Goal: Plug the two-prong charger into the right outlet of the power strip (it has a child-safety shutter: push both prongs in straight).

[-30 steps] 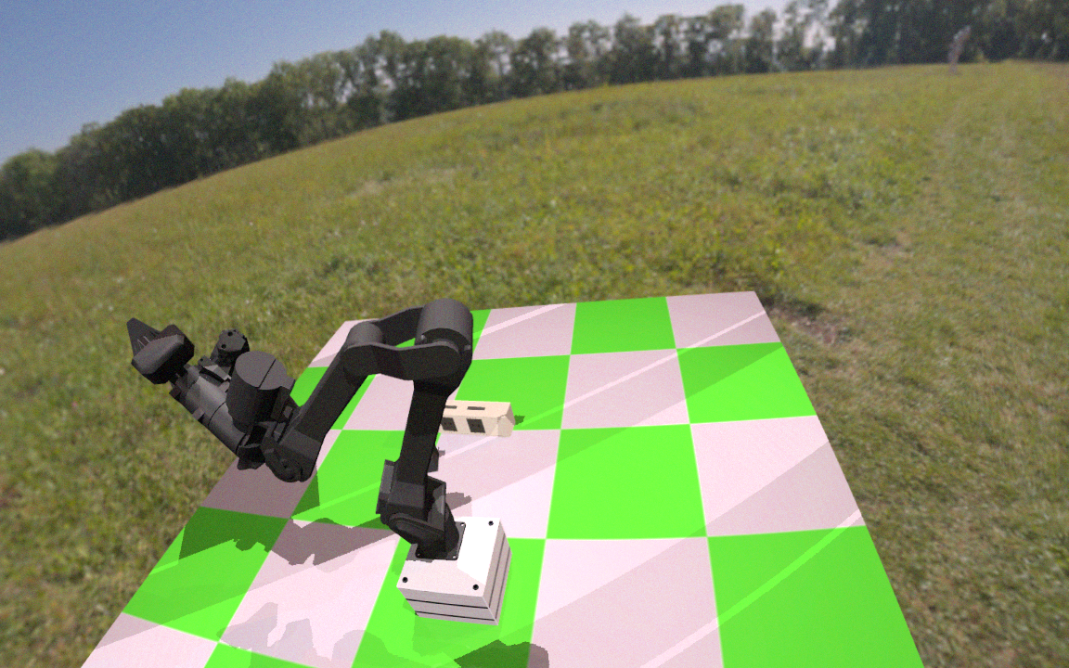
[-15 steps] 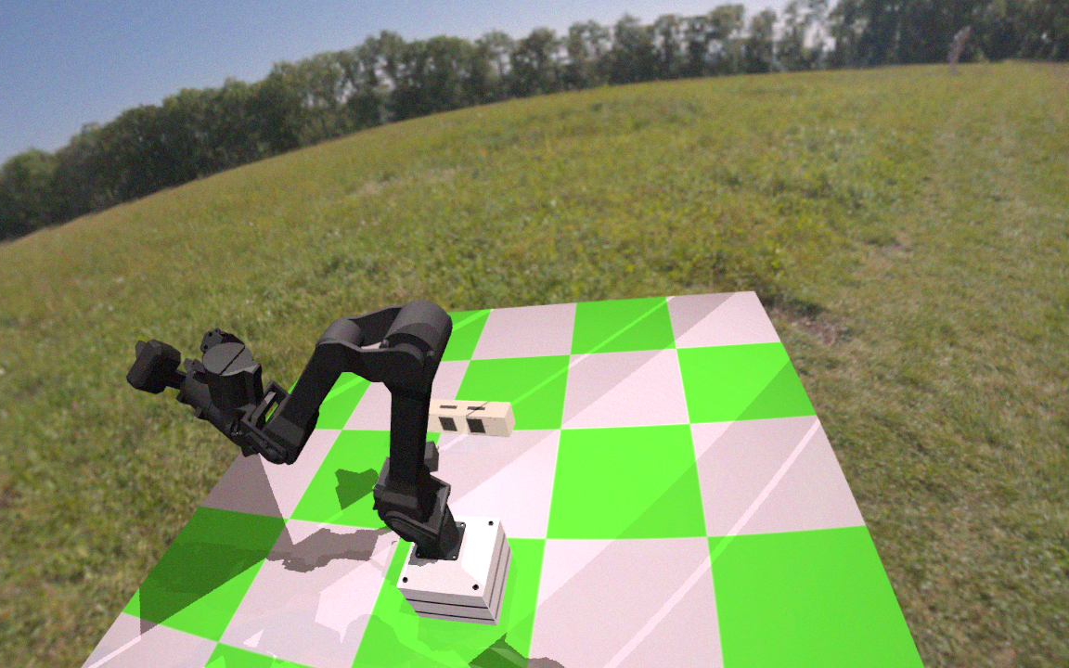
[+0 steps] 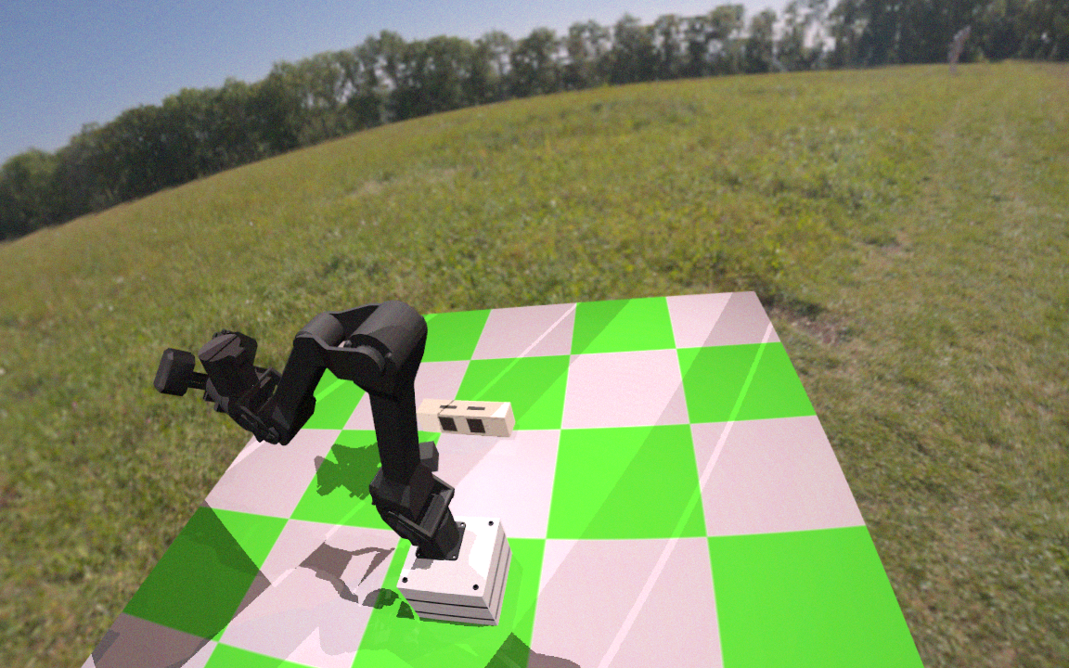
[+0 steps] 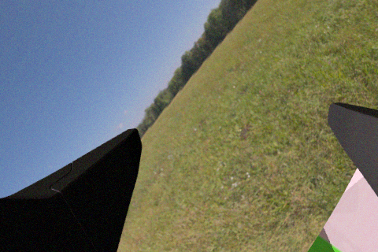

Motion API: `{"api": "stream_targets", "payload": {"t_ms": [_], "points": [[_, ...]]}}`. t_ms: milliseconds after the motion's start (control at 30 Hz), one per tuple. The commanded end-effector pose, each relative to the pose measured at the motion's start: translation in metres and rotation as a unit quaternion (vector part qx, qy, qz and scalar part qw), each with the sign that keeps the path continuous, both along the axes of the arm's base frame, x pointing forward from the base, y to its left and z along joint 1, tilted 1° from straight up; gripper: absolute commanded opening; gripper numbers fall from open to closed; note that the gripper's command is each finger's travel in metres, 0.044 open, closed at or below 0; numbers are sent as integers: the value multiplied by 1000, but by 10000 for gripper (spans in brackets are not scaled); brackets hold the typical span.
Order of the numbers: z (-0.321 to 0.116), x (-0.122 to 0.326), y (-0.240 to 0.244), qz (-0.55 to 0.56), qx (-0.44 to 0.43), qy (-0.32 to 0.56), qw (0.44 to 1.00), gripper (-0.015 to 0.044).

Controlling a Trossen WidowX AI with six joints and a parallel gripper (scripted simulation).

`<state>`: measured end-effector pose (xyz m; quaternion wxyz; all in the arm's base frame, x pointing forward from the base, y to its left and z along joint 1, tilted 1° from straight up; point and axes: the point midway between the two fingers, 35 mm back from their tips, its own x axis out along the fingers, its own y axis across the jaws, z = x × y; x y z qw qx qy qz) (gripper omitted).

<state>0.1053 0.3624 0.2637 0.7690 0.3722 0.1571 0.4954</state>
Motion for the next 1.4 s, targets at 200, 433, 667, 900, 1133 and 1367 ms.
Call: {"api": "stream_targets", "payload": {"t_ms": [200, 433, 667, 900, 1133, 1367], "points": [[-36, 42, 4, -43, -105, -4, 994, 440], [-68, 72, -2, -67, -192, 0, 979, 440], [-100, 100, -16, -85, -275, 11, 958, 440], [-130, 124, -35, -98, -353, 32, 930, 440], [-158, 143, -60, -103, -426, 62, 897, 440], [-185, 156, -90, -101, -492, 100, 859, 440]]}}
